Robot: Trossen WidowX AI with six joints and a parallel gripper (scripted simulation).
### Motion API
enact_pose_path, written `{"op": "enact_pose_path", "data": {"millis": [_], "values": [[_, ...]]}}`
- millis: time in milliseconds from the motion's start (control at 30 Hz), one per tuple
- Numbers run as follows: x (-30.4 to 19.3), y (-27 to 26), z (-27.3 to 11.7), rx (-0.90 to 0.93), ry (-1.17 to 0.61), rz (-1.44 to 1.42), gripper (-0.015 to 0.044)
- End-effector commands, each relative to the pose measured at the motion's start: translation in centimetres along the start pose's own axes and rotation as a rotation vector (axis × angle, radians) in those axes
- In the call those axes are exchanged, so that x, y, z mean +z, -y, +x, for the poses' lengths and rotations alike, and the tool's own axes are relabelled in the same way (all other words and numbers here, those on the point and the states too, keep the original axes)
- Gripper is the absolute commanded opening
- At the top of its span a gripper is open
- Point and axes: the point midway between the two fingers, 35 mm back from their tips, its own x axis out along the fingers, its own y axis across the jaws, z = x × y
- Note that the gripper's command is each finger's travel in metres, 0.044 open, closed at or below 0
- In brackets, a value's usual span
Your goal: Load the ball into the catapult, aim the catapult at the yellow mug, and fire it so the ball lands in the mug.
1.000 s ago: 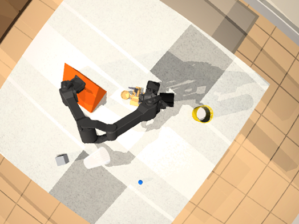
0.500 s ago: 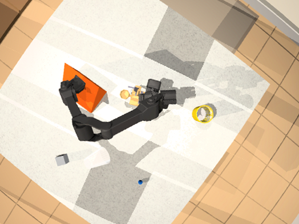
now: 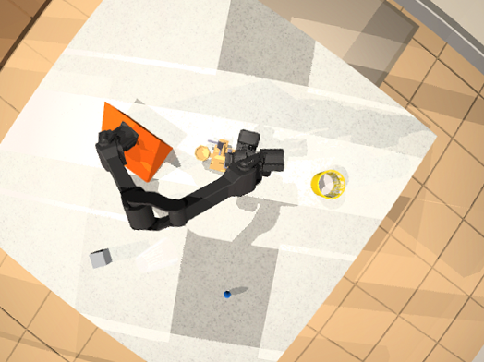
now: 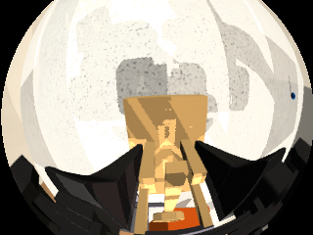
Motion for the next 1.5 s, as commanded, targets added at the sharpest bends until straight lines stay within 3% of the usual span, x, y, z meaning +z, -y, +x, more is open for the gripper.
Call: {"op": "enact_pose_path", "data": {"millis": [0,567,1000,1133,1267,1467], "values": [[0.2,-0.1,0.3,-0.004,0.01,-0.008,0.0],[-0.1,-0.1,2.1,-0.002,-0.003,-0.003,0.0],[-0.1,-0.1,2.1,-0.002,-0.003,-0.003,0.0341],[0.3,-0.2,-1.9,0.003,-0.001,-0.004,0.044],[-0.1,-0.2,-7.6,0.003,-0.003,-0.005,0.044],[0.1,-0.3,-6.4,-0.001,0.001,-0.014,0.044]]}}
